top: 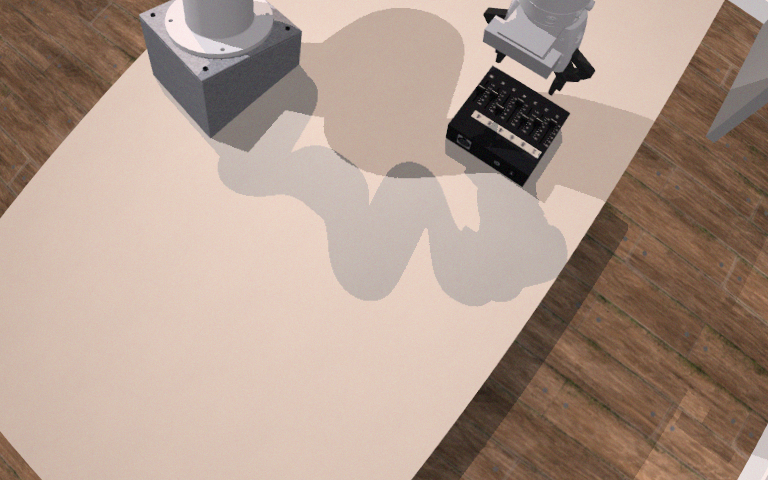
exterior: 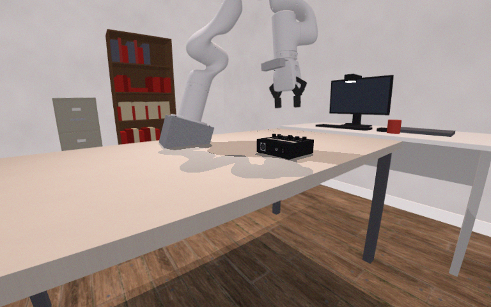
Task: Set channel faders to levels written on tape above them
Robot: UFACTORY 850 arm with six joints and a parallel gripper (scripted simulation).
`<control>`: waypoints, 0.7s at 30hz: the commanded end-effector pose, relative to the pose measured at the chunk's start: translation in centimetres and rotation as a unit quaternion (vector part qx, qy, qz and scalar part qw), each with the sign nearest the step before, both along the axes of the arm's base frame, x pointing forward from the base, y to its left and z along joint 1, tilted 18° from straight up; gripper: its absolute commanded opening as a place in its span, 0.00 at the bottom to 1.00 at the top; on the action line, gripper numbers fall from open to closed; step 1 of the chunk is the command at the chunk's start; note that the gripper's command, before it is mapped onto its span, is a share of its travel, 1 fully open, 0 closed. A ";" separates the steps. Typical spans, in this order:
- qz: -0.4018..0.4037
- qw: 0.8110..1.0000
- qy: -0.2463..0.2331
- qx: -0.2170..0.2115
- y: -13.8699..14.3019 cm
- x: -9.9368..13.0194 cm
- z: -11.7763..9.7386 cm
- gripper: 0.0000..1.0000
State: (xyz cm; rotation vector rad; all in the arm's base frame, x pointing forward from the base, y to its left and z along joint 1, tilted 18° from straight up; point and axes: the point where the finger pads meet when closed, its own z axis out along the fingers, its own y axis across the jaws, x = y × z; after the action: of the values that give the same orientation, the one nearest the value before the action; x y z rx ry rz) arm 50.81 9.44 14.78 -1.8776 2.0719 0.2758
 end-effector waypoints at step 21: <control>0.012 0.999 0.012 -0.030 3.9 5.1 -4.6 1.00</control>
State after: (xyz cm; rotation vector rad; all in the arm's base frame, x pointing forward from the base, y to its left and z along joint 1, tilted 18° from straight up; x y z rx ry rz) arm 53.81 11.17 12.22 -1.9370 2.1077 0.2506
